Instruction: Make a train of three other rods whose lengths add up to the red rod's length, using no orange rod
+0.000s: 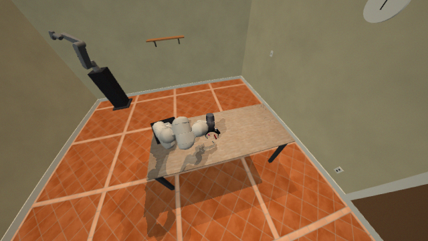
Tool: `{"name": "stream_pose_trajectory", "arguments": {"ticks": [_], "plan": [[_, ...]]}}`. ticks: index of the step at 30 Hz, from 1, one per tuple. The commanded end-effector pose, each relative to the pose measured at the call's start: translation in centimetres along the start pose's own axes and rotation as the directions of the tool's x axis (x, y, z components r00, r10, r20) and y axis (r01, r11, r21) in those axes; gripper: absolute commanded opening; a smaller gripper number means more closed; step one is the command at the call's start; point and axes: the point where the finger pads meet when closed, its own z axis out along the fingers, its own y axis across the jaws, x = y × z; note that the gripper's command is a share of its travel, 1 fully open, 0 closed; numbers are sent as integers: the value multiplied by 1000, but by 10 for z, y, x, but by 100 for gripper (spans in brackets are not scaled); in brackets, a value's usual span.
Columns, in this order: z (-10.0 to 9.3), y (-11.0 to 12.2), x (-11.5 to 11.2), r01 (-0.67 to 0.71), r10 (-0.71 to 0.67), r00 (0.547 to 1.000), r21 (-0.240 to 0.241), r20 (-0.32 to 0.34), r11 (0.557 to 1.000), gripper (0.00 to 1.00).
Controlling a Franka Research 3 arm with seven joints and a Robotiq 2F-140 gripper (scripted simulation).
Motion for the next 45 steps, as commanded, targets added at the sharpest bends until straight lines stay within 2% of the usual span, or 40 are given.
{"name": "stream_pose_trajectory", "arguments": {"ticks": [1, 7, 18, 24, 25, 45], "plan": [[0, 3, -2, 166, -166, 986, 11, -3, 986, 100], [0, 4, -4, 225, -225, 974, 11, -4, 974, 100], [2, 9, -11, 406, -406, 914, 10, -4, 914, 100], [2, 10, -11, 423, -423, 906, 10, -4, 906, 100], [2, 10, -11, 423, -423, 906, 10, -4, 906, 15], [2, 10, -11, 423, -423, 906, 10, -4, 906, 15]]}}
